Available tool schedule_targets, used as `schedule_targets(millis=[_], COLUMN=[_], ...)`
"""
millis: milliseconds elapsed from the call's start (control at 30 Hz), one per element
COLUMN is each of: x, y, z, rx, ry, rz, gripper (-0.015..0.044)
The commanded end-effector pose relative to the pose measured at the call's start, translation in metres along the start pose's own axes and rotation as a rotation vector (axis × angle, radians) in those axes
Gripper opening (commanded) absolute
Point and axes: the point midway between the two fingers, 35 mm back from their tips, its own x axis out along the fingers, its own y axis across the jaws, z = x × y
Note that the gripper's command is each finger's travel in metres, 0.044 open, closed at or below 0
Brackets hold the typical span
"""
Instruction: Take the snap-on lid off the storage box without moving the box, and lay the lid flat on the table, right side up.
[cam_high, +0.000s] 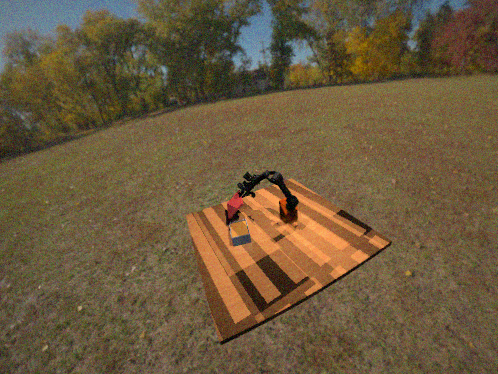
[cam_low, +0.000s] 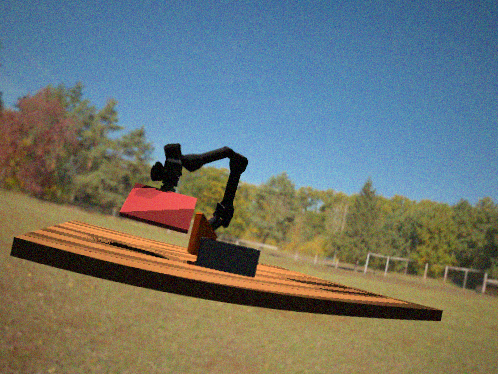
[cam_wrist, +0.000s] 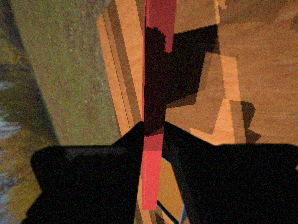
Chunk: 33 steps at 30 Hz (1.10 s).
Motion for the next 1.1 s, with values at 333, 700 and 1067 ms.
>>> schedule_targets(millis=[333, 700, 1067], x=[0.007, 0.012, 0.018], y=[-0.007, -0.014, -0.021], z=[0.000, 0.000, 0.000], rx=[-0.001, 0.000, 0.000], ry=[0.001, 0.001, 0.001], rz=[0.005, 0.006, 0.006], gripper=[0.0000, 0.0000, 0.0000])
